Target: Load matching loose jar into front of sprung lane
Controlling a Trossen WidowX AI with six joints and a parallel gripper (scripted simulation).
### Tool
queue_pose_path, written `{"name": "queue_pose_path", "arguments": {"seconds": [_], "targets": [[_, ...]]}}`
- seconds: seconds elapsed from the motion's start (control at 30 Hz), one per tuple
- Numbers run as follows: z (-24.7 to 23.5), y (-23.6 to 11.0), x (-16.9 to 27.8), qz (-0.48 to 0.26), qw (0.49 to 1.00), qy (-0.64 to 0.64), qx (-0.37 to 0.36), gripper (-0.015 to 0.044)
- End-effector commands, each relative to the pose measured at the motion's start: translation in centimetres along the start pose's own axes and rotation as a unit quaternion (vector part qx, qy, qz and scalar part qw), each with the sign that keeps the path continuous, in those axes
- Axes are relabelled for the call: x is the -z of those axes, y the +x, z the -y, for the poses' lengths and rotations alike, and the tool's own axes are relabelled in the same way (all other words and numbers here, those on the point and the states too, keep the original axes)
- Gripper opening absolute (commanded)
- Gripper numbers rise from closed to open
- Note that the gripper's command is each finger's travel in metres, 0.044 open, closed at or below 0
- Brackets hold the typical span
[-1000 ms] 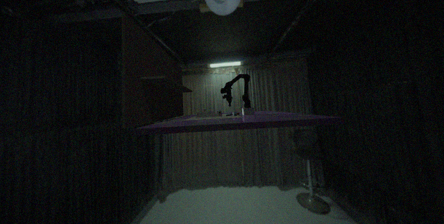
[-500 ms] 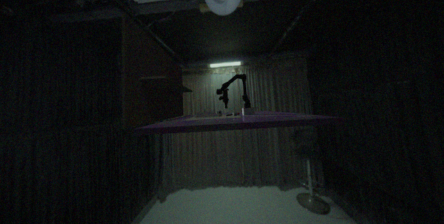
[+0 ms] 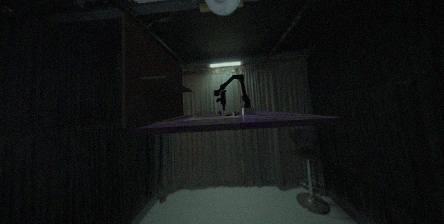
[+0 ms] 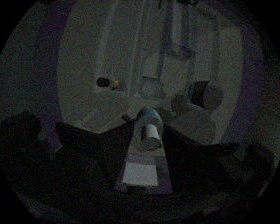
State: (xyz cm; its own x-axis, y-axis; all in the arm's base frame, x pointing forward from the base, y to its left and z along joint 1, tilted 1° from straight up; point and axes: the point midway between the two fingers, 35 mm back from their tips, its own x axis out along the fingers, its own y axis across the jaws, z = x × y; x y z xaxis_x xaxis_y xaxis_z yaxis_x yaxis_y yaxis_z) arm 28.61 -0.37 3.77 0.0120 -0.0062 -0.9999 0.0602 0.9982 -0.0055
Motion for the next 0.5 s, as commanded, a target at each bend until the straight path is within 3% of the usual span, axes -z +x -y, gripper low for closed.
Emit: {"name": "queue_pose_path", "arguments": {"seconds": [0.0,0.47], "targets": [[-0.7,0.3,-0.3,0.001,1.0,0.005,-0.002,0.0],[-0.7,2.7,-0.4,0.001,1.0,0.005,-0.002,0.0]]}}
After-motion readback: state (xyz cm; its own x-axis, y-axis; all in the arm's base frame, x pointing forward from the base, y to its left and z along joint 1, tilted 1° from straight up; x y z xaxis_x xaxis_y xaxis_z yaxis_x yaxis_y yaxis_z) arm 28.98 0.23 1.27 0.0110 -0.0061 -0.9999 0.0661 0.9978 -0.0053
